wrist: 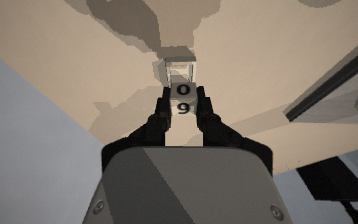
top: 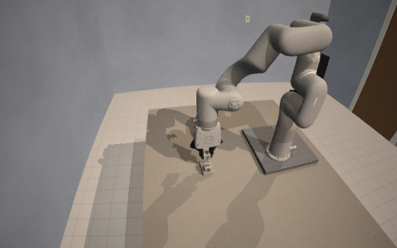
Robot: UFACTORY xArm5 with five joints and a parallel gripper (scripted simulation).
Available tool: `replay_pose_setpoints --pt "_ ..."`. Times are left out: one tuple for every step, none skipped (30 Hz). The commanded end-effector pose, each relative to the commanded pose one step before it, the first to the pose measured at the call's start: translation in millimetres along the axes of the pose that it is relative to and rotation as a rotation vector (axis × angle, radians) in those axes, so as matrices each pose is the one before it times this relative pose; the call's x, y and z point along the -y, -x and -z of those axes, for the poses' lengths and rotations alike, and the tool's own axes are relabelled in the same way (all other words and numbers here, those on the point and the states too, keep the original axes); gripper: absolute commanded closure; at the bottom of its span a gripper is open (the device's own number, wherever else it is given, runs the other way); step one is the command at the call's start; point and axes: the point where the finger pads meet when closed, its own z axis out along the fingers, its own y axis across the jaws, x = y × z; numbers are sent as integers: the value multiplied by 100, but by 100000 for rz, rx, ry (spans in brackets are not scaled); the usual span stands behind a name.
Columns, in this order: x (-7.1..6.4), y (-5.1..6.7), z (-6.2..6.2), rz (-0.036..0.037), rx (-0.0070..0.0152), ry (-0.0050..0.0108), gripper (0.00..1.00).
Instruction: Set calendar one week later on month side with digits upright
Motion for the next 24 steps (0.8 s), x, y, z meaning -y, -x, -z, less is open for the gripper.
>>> replay_pose_setpoints --pt "226 -18 -401 2 -36 -517 73" --pt "0 -1 -118 0 0 0 73" --pt "-1 -1 -90 0 0 0 73" --pt "-1 0 -64 0 0 0 73" --pt "-1 0 -42 0 0 0 73" --pt "0 0 -23 0 0 0 73" --pt "0 0 -9 0 0 0 73" --pt "0 0 -1 0 0 0 73" --pt "0 0 0 0 0 0 73" --pt "0 0 0 0 0 0 73" --pt "0 0 0 0 0 0 73" --pt "0 0 0 0 0 0 73" --pt "0 0 0 0 0 0 73" --pt "0 0 0 0 0 0 73" --pt "0 0 0 0 0 0 73" --pt "0 0 0 0 0 0 73" --pt "0 0 0 0 0 0 73" --pt "0 0 0 0 0 0 73" --pt "0 0 0 0 0 0 73" --pt "0 0 0 0 0 0 73" --pt "0 0 0 0 0 0 73" --pt "0 0 0 0 0 0 73" --pt "0 0 0 0 0 0 73" --pt "0 0 0 0 0 0 73"
